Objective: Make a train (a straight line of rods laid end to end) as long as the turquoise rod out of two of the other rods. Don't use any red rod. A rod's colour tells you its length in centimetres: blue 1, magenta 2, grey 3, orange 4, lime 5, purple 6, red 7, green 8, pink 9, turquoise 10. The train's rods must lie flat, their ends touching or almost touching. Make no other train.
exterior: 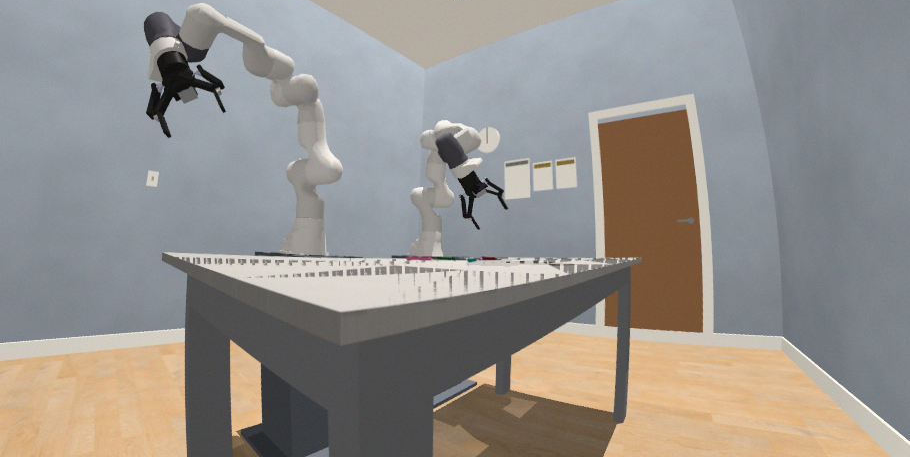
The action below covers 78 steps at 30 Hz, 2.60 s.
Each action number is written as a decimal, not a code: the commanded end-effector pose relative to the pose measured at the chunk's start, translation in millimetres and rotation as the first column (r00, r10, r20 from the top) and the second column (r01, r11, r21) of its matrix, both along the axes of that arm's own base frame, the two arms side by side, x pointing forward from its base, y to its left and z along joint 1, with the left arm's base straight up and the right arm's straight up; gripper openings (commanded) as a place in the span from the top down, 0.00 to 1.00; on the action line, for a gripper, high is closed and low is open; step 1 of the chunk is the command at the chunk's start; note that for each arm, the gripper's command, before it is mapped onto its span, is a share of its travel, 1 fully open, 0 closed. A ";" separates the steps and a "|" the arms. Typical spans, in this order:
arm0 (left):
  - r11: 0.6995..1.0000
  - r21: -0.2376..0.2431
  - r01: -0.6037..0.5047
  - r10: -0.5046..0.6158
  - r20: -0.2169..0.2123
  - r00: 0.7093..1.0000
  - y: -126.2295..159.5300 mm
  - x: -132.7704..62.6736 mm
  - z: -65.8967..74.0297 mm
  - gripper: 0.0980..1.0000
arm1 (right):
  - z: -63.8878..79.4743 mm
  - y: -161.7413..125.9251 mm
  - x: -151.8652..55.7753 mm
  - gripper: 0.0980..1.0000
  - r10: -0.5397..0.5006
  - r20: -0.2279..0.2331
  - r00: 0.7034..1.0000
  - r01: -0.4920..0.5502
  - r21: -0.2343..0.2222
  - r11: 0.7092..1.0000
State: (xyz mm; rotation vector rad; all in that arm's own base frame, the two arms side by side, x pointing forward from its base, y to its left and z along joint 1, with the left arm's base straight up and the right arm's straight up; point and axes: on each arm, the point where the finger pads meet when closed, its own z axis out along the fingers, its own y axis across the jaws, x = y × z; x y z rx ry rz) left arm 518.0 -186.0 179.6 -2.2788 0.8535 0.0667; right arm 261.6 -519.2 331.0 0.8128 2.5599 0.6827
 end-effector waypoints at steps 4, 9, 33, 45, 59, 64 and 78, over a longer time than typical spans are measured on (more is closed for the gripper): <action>0.996 -0.034 0.085 -0.087 -0.085 0.993 3.0 -4.5 -7.0 0.00 | 2.1 -5.6 -19.6 0.00 0.156 0.020 0.988 -0.152 -0.126 0.980; 0.993 -0.053 0.105 -0.111 -0.115 0.987 9.0 -8.7 -11.0 0.00 | 4.4 -8.7 -32.3 0.00 0.208 0.009 0.978 -0.204 -0.170 0.964; 0.965 -0.166 0.203 -0.239 -0.235 0.942 35.6 -32.3 -31.2 0.00 | 18.4 -22.1 -97.4 0.00 0.457 -0.094 0.885 -0.459 -0.347 0.818; 0.941 -0.230 0.248 -0.307 -0.275 0.911 46.6 -45.5 -41.0 0.00 | 27.1 -27.3 -130.6 0.00 0.565 -0.166 0.809 -0.578 -0.400 0.711; 0.910 -0.297 0.290 -0.377 -0.300 0.876 55.9 -59.5 -50.6 0.00 | 37.4 -31.5 -164.8 0.00 0.659 -0.246 0.711 -0.690 -0.427 0.585; 0.889 -0.335 0.313 -0.418 -0.309 0.855 60.4 -67.7 -55.9 0.00 | 43.7 -33.2 -183.9 0.00 0.704 -0.290 0.648 -0.746 -0.430 0.509; 0.839 -0.409 0.359 -0.498 -0.311 0.809 68.0 -84.8 -66.3 0.00 | 53.1 -34.9 -210.2 0.00 0.756 -0.349 0.553 -0.814 -0.421 0.401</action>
